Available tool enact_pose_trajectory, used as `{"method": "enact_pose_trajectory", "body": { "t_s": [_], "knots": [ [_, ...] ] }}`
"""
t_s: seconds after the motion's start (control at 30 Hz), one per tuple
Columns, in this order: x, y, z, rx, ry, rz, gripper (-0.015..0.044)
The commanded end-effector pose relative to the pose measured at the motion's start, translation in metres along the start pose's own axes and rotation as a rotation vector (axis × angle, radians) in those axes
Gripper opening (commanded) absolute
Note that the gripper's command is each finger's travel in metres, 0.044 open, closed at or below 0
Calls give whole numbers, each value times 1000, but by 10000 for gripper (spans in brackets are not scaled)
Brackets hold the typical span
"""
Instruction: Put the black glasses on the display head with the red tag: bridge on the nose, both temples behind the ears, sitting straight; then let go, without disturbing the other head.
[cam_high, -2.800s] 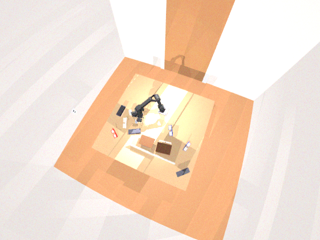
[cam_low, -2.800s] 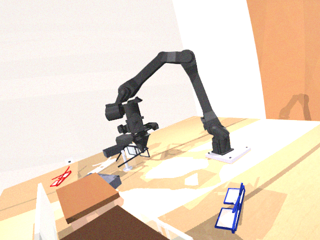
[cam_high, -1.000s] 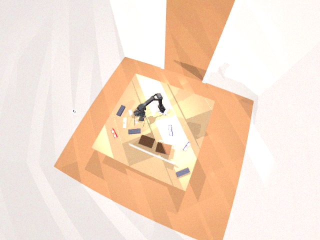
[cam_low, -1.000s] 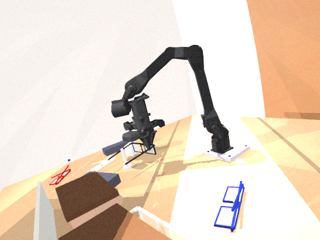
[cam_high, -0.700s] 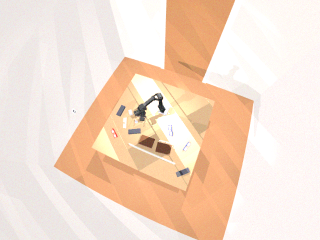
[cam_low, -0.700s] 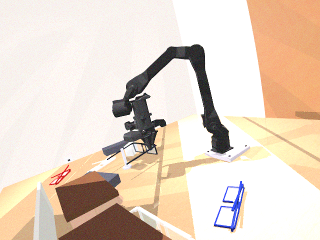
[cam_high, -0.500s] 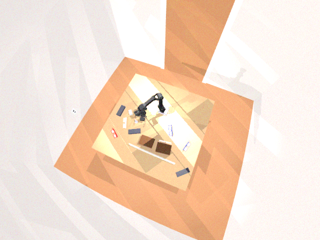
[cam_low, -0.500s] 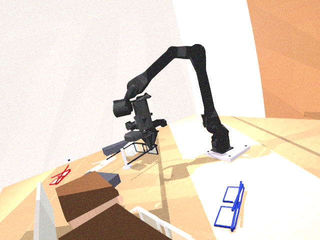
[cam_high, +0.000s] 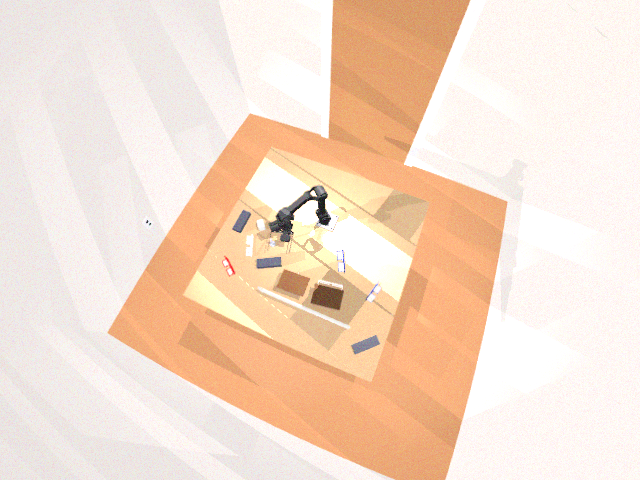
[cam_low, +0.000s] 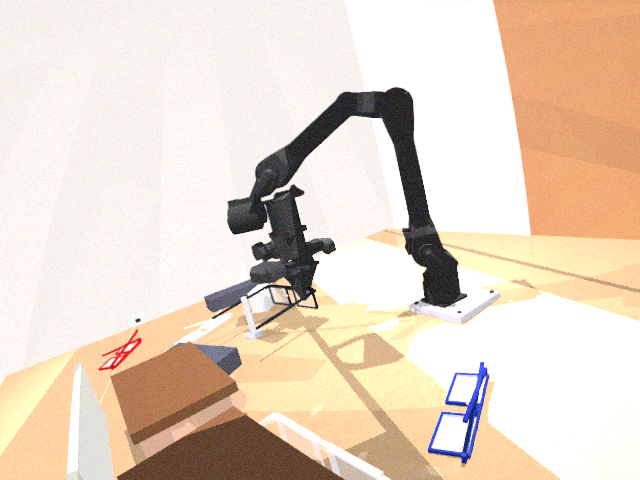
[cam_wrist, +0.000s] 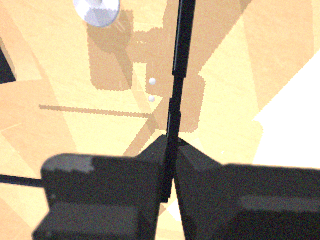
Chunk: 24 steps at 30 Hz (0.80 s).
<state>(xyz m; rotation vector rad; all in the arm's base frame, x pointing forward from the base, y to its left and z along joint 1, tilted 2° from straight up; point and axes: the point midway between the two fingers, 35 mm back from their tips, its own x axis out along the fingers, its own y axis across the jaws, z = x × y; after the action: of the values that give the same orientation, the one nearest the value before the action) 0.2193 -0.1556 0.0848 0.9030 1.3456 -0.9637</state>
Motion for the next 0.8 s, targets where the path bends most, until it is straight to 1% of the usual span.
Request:
{"method": "enact_pose_trajectory", "body": {
  "t_s": [0.0,0.53,0.77],
  "knots": [
    [0,0,0,4,-1,-2,0],
    [-1,0,8,4,-2,-2,0],
    [-25,1,11,4,-2,-2,0]
  ]
}}
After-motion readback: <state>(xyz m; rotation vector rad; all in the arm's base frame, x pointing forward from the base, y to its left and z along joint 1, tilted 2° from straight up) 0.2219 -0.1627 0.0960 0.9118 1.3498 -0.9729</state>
